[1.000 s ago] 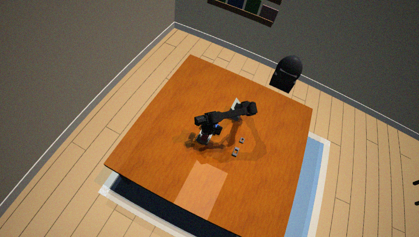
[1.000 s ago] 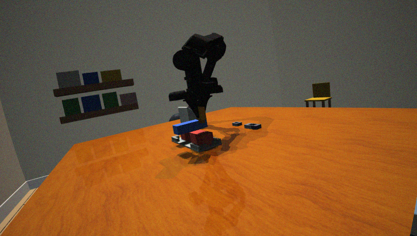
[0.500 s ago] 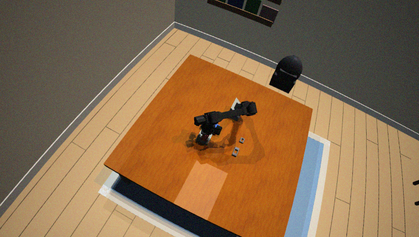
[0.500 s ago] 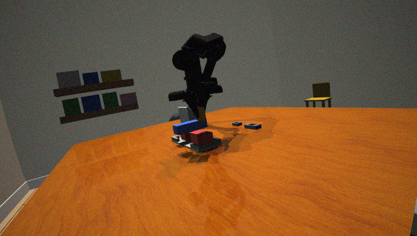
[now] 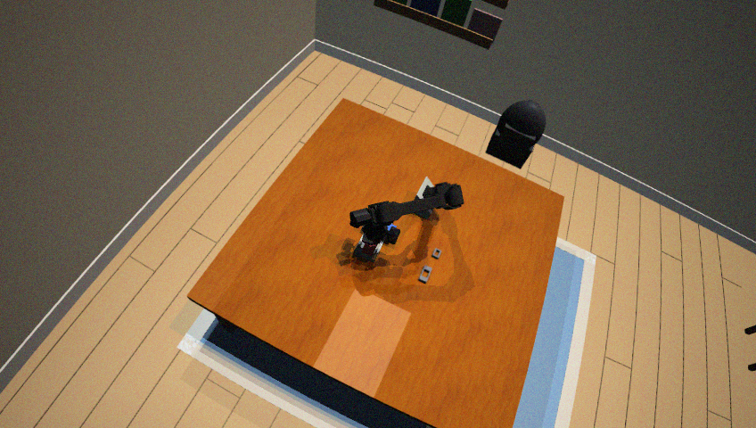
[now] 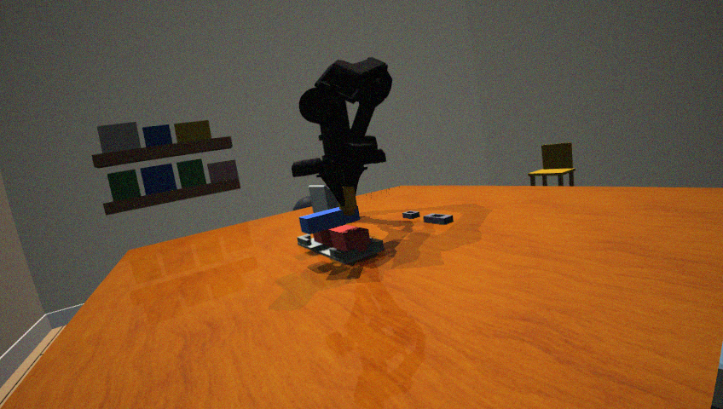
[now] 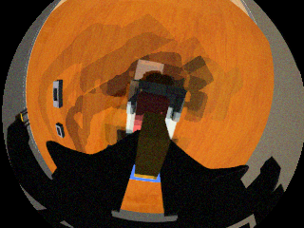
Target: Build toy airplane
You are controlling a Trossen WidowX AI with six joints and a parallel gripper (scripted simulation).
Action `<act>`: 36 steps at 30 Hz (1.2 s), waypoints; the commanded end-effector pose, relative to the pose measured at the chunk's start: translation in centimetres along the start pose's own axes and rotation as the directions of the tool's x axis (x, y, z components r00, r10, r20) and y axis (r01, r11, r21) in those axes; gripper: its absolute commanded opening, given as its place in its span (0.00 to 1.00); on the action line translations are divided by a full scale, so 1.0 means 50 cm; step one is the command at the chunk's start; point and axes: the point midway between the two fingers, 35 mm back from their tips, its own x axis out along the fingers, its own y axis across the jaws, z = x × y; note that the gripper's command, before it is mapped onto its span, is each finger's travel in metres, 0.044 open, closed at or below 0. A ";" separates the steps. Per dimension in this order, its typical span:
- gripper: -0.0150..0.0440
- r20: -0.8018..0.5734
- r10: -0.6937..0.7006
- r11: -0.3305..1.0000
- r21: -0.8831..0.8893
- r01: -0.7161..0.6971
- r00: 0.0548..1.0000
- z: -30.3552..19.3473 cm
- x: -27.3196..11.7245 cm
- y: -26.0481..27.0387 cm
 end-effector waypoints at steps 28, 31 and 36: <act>0.32 -0.006 -0.001 1.000 -0.004 0.001 1.000 -0.002 0.071 0.000; 0.25 -0.006 -0.001 1.000 -0.004 0.001 1.000 -0.002 0.071 0.000; 0.34 -0.006 -0.001 1.000 -0.004 0.001 1.000 -0.002 0.071 0.000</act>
